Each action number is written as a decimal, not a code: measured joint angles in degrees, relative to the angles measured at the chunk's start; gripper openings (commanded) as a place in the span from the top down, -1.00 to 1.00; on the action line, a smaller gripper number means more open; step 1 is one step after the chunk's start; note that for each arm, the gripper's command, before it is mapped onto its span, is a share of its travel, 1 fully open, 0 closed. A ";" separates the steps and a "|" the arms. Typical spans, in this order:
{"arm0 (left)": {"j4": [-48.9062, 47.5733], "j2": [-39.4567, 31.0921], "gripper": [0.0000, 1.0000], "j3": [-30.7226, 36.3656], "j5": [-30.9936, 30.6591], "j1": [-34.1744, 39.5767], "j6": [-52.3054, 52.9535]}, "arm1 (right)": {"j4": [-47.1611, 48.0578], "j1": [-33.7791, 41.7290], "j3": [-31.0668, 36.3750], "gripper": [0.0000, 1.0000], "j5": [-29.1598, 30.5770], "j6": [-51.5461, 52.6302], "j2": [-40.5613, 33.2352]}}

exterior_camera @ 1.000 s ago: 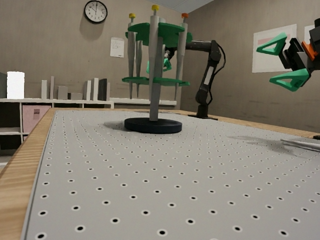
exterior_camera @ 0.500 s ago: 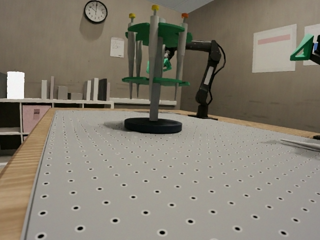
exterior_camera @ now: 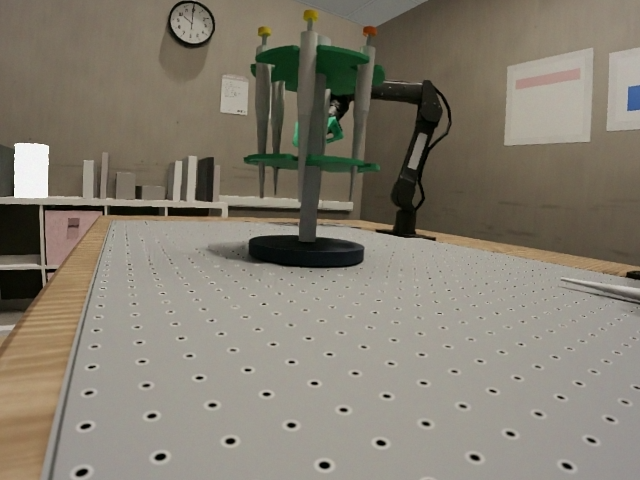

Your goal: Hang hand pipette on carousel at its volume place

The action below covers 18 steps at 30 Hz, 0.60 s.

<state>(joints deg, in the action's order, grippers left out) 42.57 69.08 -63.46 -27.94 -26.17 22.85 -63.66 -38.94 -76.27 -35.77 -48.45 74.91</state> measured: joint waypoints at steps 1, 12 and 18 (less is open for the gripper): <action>1.36 0.11 -1.00 -0.68 -0.20 -0.74 1.73 | 0.00 0.00 0.00 -1.00 0.00 0.00 0.00; 14.82 5.20 -0.09 -9.94 -5.92 -16.35 19.52 | 0.00 0.00 0.00 -1.00 0.00 0.00 0.00; 17.57 8.61 -0.09 -11.15 -3.98 -12.44 19.02 | 0.00 0.00 0.00 -1.00 0.00 0.00 0.00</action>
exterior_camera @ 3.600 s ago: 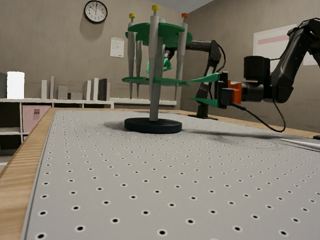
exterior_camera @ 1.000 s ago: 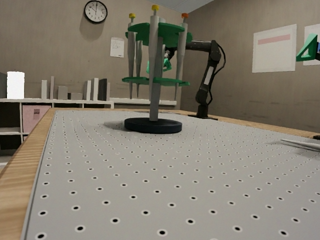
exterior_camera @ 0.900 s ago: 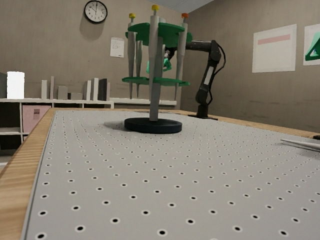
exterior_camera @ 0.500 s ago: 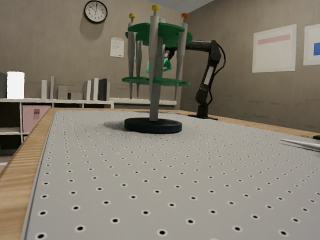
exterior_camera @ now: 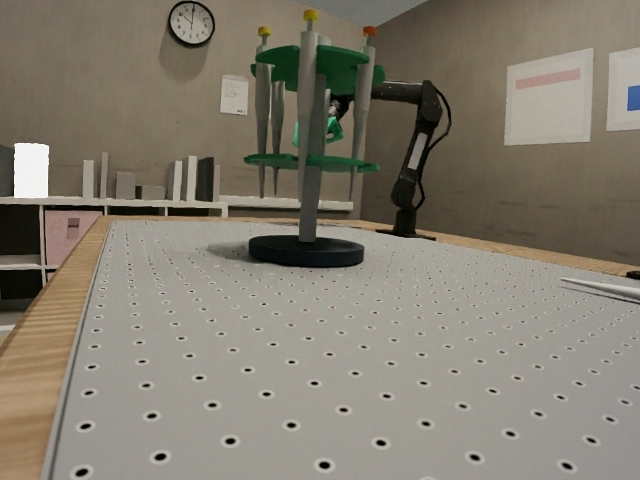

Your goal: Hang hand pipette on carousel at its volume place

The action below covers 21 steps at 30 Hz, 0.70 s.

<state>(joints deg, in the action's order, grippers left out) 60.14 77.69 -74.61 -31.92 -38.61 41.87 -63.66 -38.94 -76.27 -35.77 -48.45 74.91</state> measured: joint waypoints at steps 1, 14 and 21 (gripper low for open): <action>0.04 0.52 -0.09 0.00 0.81 0.76 -0.90 | 0.00 0.00 0.00 -1.00 0.00 0.00 0.00; 4.52 12.09 -0.09 -3.80 16.09 16.55 -21.46 | 0.00 0.00 0.00 -1.00 0.00 0.00 0.00; 9.31 17.59 -0.09 -8.50 23.69 22.53 -31.23 | 0.00 0.00 0.00 -1.00 0.00 0.00 0.00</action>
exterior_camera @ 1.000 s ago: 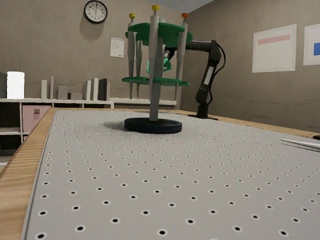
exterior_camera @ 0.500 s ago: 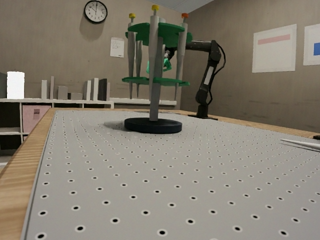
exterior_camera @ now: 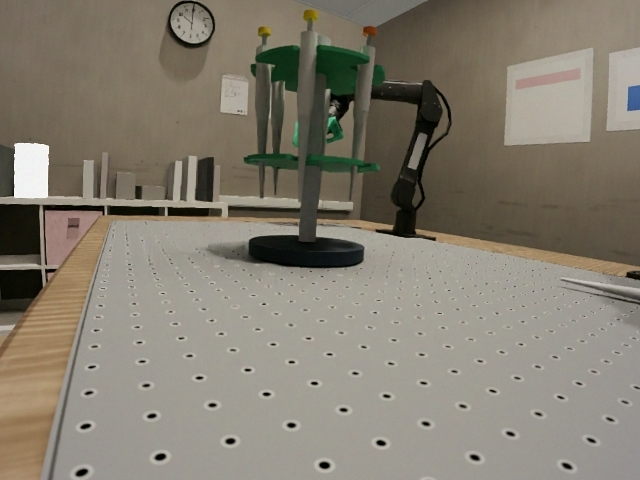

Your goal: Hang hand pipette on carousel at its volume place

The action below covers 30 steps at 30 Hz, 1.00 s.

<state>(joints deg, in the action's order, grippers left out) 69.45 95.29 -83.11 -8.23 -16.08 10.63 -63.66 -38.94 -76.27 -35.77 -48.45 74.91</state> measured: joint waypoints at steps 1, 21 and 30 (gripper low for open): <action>1.18 1.22 -0.09 -1.01 1.16 1.38 -1.49 | 0.00 0.00 0.00 -1.00 0.00 0.00 0.00; 10.16 7.50 -0.09 -7.96 7.80 4.44 -23.08 | 0.00 0.00 0.00 -1.00 0.00 0.00 0.00; 10.16 7.50 -0.09 -7.98 7.80 4.44 -37.38 | 0.00 0.00 0.00 -1.00 0.00 0.00 0.00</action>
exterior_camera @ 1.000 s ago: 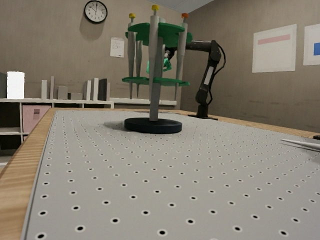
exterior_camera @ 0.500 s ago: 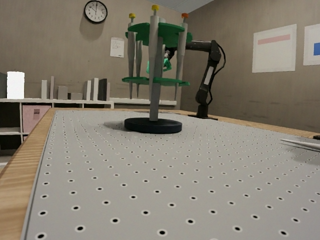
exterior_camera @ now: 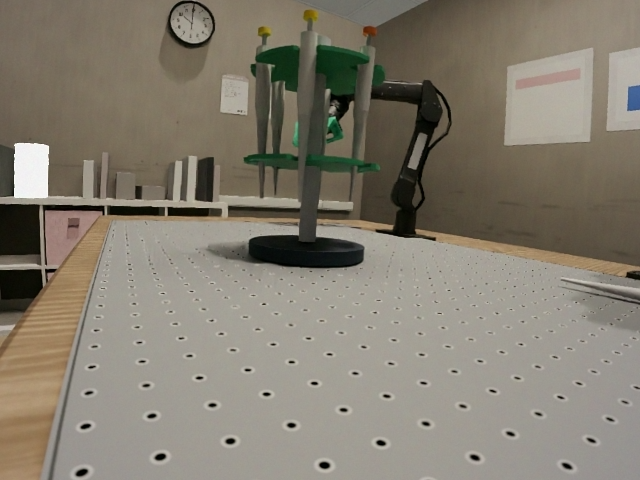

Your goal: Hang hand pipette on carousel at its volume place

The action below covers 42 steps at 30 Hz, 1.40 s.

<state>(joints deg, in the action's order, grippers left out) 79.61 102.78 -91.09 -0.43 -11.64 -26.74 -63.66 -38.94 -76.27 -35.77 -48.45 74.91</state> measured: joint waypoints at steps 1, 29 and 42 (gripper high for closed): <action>0.00 0.00 -0.09 0.00 0.00 0.00 -1.31 | 0.00 0.00 0.00 -1.00 0.00 0.00 0.00; -0.02 0.00 -0.09 0.00 0.00 0.00 -51.08 | 0.00 0.00 0.00 -1.00 0.00 0.00 0.00; -3.04 0.00 -0.09 3.34 0.04 0.00 -62.77 | 0.00 0.00 0.00 -1.00 0.00 0.00 0.00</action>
<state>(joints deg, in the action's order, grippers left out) 76.58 102.78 -87.74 -0.38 -11.64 -89.52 -63.66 -38.94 -76.27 -35.77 -48.45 74.91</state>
